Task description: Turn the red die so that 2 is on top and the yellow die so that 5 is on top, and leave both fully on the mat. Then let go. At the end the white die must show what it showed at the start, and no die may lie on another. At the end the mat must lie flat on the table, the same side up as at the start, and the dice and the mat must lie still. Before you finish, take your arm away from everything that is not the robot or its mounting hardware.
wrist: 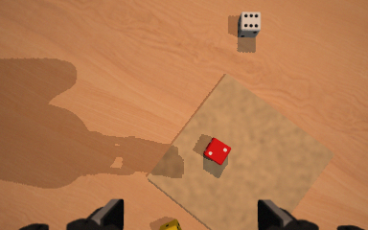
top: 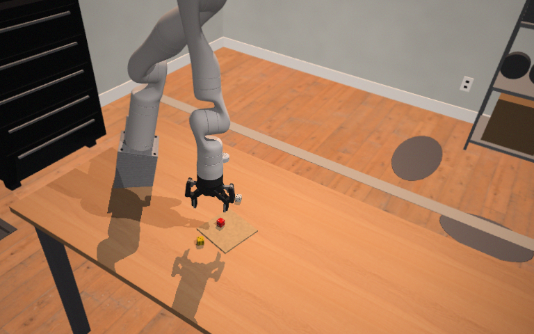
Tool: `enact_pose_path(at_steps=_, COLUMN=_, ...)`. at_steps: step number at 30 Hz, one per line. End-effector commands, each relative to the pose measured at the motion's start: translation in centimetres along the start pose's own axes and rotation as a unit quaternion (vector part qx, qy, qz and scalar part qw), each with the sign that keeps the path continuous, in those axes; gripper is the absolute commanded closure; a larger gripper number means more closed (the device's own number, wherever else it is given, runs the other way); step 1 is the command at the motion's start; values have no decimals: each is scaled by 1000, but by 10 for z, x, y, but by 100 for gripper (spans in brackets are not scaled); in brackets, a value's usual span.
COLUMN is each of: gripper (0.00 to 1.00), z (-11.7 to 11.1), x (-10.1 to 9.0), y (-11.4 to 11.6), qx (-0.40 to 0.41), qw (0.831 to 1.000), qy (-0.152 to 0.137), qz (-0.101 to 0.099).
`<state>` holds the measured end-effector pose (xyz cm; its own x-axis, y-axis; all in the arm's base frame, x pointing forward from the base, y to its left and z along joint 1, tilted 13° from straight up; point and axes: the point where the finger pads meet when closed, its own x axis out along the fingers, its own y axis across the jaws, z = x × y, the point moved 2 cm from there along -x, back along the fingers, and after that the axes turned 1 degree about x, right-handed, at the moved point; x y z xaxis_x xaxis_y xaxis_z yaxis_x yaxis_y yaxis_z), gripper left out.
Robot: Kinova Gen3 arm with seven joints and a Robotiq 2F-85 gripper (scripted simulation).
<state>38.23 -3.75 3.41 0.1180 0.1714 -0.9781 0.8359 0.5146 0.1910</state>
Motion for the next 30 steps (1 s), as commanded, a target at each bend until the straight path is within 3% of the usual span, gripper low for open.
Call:
enact_pose_path(at_steps=1, gripper=0, z=7, x=3, y=-5, qx=76, qw=997, qy=0, qz=-2)
enact_pose_path(at_steps=5, gripper=0, z=19, x=5, y=-10, qx=220, qw=976, qy=0, qz=0)
enact_pose_path(at_steps=9, gripper=0, z=30, x=6, y=-14, qx=344, qw=939, qy=0, qz=4)
enact_pose_path(at_steps=11, gripper=0, z=30, x=6, y=-14, qx=344, qw=939, qy=0, qz=4)
enact_pose_path(at_steps=16, gripper=0, z=41, x=8, y=-18, qx=457, qw=889, qy=-1, qz=9)
enact_pose_path(at_steps=20, gripper=0, z=48, x=8, y=-20, qx=512, qw=859, qy=-1, qz=13)
enact_pose_path(at_steps=24, gripper=0, z=51, x=8, y=-20, qx=538, qw=843, qy=-1, qz=15)
enact_pose_path(at_steps=30, gripper=0, z=51, x=8, y=-21, qx=544, qw=839, qy=-1, qz=15)
